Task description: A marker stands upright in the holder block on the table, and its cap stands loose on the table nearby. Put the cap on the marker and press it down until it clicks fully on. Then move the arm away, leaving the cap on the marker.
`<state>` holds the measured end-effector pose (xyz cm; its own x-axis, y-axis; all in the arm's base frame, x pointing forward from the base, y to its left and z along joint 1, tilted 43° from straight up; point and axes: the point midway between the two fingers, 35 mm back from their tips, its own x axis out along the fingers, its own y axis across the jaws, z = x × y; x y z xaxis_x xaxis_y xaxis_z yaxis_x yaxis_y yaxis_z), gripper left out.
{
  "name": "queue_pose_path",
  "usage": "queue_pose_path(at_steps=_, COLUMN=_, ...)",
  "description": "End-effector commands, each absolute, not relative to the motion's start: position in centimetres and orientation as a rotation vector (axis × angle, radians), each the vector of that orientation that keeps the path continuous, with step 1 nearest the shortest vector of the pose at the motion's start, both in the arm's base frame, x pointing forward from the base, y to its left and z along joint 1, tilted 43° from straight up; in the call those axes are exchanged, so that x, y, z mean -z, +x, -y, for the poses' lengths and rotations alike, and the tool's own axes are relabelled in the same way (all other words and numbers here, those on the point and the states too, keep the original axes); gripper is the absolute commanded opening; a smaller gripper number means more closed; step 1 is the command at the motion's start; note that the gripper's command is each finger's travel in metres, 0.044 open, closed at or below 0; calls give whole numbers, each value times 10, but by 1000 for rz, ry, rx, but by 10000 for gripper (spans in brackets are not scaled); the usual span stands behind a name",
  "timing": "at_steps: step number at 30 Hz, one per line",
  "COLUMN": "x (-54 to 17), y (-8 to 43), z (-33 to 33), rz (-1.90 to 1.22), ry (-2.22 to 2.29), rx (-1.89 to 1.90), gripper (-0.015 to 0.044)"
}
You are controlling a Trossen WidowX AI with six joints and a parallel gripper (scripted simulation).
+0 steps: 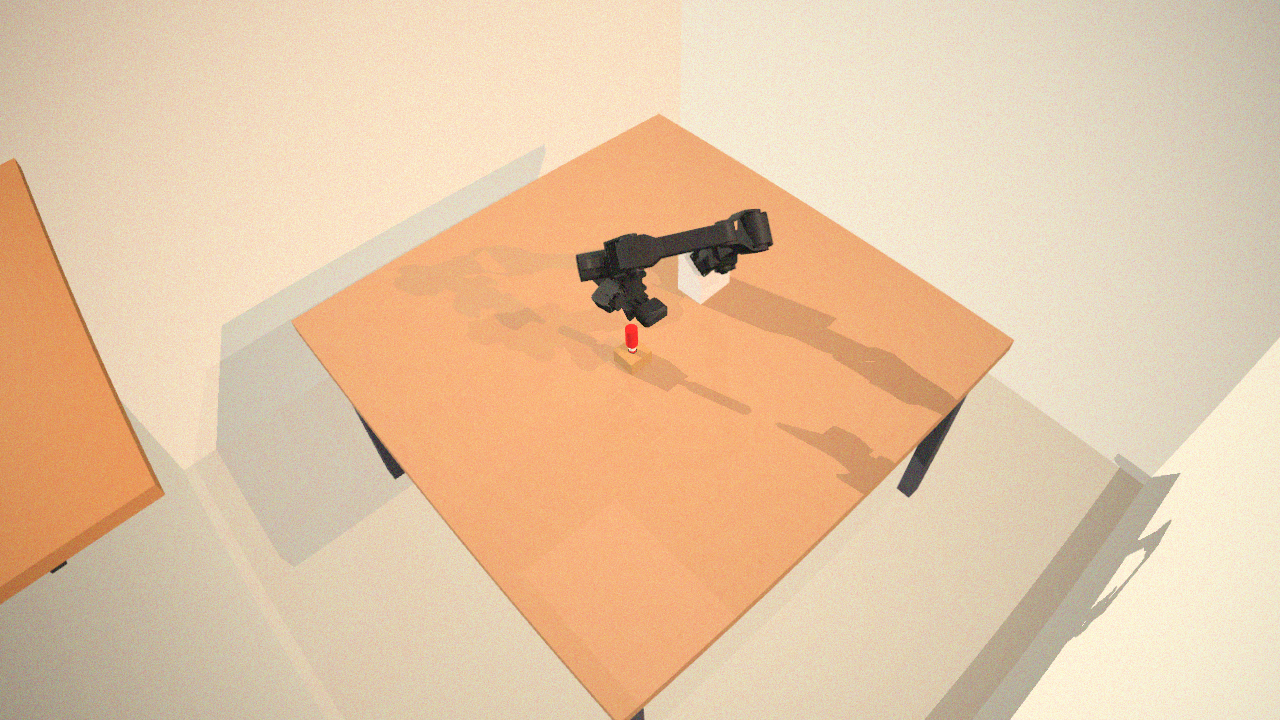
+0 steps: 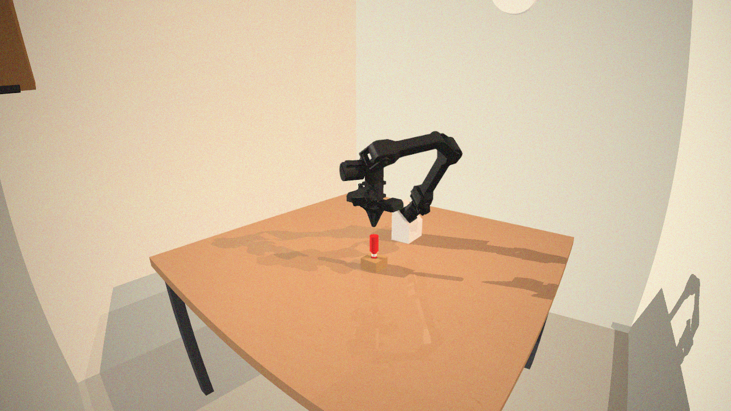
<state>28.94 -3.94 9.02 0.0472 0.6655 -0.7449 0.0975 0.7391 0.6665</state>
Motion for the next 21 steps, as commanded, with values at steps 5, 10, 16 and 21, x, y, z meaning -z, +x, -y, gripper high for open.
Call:
queue_pose_path(at_steps=5, x=-88, y=289, z=37, rz=-1472, ry=635, rx=-512, gripper=0)
queue_pose_path(at_steps=10, x=-83, y=289, z=32, rz=-1472, ry=636, rx=-512, gripper=0)
queue_pose_path(at_steps=16, x=-76, y=290, z=26, rz=-1472, ry=636, rx=-512, gripper=0)
queue_pose_path(at_steps=21, x=-70, y=290, z=21, rz=-1471, ry=636, rx=-512, gripper=0)
